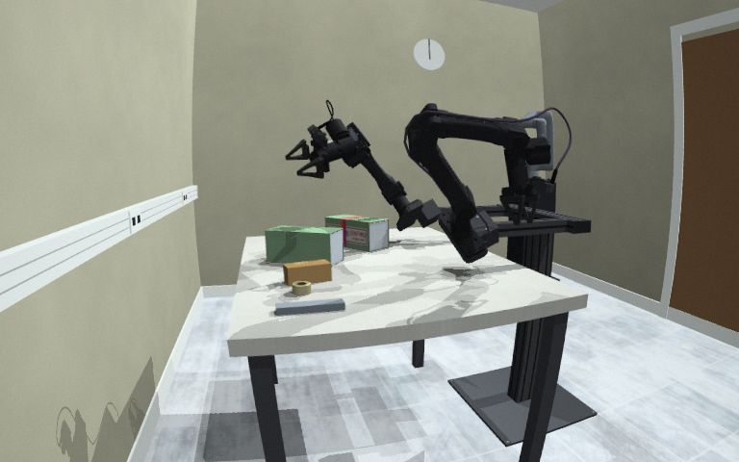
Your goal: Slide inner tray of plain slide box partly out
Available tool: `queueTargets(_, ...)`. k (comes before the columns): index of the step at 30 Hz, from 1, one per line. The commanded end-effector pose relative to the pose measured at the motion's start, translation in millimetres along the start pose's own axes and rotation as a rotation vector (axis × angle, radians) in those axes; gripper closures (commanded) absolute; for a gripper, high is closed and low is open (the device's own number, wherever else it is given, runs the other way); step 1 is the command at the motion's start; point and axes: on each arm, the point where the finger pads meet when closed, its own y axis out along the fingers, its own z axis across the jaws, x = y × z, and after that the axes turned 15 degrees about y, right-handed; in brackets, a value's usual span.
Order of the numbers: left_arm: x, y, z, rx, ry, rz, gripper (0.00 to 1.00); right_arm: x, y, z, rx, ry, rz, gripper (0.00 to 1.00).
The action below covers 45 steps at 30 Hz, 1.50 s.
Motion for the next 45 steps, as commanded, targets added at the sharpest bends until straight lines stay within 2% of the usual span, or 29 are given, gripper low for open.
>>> queueTargets(1,2.7,-2.6,1.0,0.009,0.007,-0.010,0.00,8.4,-3.3,-3.3,-0.001,0.016,-0.014,0.00)
queueTargets(17,2.7,-2.6,1.0,0.009,0.007,-0.010,0.00,8.4,-3.3,-3.3,-0.001,0.016,-0.014,0.00)
queueTargets(18,6.2,-5.7,1.5,0.017,0.013,-0.026,0.00,26.4,-12.1,-6.3,0.007,0.045,-0.050,0.00)
queueTargets(19,6.2,-5.7,1.5,0.017,0.013,-0.026,0.99,26.4,-12.1,-6.3,0.007,0.045,-0.050,0.00)
queueTargets(35,6.2,-5.7,1.5,0.017,0.013,-0.026,0.99,26.4,-12.1,-6.3,0.007,0.045,-0.050,0.00)
queueTargets(36,6.2,-5.7,1.5,0.017,0.013,-0.026,0.99,26.4,-12.1,-6.3,0.007,0.045,-0.050,0.99)
queueTargets(45,6.2,-5.7,1.5,0.017,0.013,-0.026,0.99,26.4,-12.1,-6.3,0.007,0.045,-0.050,0.99)
